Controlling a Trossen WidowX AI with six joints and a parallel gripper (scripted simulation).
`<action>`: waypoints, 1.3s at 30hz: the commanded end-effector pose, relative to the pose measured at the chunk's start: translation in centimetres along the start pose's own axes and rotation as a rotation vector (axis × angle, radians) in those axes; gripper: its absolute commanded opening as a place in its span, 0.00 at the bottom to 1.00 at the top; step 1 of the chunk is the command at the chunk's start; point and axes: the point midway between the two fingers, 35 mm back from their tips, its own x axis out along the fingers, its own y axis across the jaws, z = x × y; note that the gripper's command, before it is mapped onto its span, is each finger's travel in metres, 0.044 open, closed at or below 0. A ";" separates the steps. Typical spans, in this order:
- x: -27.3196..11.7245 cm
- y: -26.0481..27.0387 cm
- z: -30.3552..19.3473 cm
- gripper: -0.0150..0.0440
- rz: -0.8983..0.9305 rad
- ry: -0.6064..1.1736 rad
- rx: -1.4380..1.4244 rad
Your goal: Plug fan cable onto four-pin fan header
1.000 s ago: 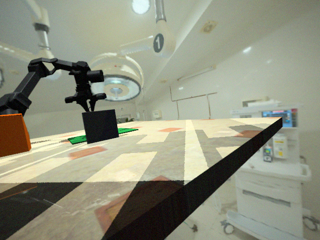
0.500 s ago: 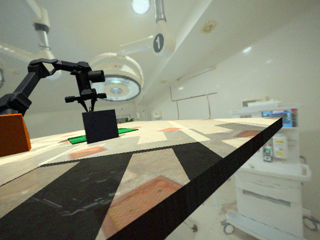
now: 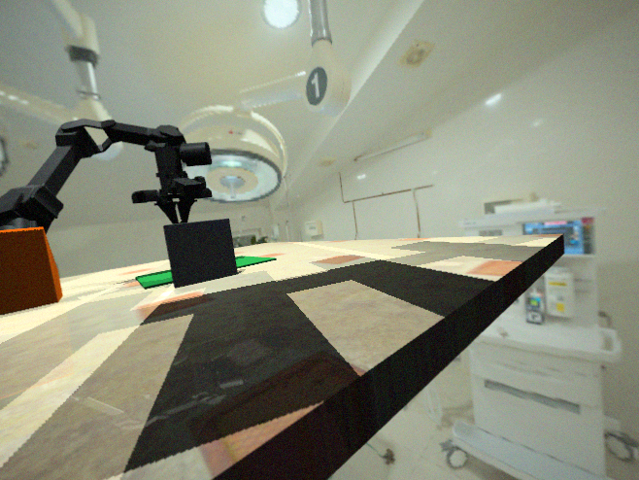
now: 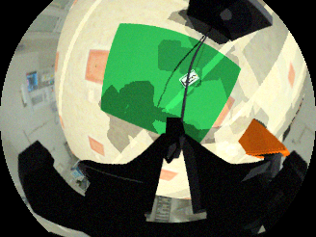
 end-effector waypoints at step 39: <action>1.6 -0.1 0.1 0.25 -0.208 -0.182 -0.705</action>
